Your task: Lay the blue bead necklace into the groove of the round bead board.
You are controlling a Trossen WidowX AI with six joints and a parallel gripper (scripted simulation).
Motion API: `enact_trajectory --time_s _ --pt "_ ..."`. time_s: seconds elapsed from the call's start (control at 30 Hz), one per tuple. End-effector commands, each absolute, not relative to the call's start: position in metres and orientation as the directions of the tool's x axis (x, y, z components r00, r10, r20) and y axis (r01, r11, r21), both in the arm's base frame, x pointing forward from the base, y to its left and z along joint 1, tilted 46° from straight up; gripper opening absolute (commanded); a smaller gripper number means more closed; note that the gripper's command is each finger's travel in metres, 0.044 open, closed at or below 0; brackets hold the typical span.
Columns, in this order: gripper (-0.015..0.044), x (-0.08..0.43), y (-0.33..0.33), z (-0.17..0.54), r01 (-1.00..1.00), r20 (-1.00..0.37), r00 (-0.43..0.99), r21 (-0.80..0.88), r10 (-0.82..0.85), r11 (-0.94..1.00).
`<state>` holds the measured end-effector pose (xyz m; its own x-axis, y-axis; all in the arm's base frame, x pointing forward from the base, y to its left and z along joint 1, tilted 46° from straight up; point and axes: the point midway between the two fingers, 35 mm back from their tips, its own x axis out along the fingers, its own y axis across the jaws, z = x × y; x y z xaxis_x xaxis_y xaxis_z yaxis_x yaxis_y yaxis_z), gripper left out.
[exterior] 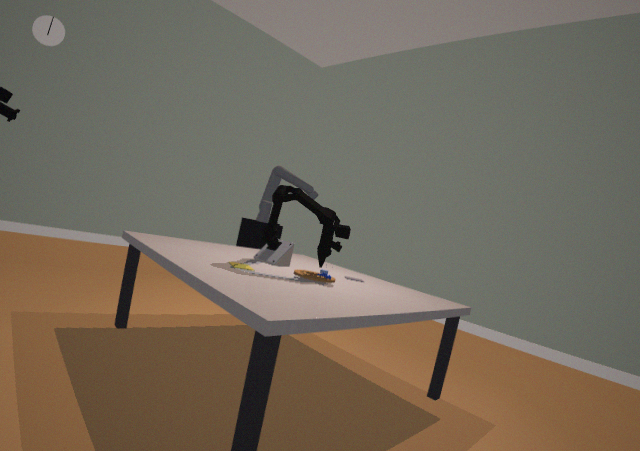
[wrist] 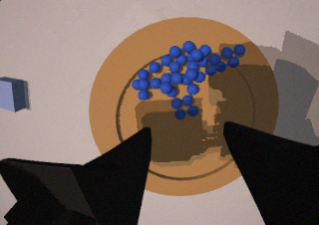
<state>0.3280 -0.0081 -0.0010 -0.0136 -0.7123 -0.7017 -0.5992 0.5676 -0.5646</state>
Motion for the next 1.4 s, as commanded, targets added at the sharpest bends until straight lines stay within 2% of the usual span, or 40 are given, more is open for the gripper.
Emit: enact_trajectory --time_s 0.0,1.2,1.37 --pt "0.0250 0.325 -0.011 -0.004 -0.615 -0.703 -0.019 -0.552 -0.711 0.563" --pt "0.0250 0.325 -0.037 -0.029 -0.615 -0.702 -0.019 -0.553 -0.712 0.562" --pt "0.0119 0.326 -0.035 -0.027 -0.610 -0.706 -0.017 -0.554 -0.708 0.566"
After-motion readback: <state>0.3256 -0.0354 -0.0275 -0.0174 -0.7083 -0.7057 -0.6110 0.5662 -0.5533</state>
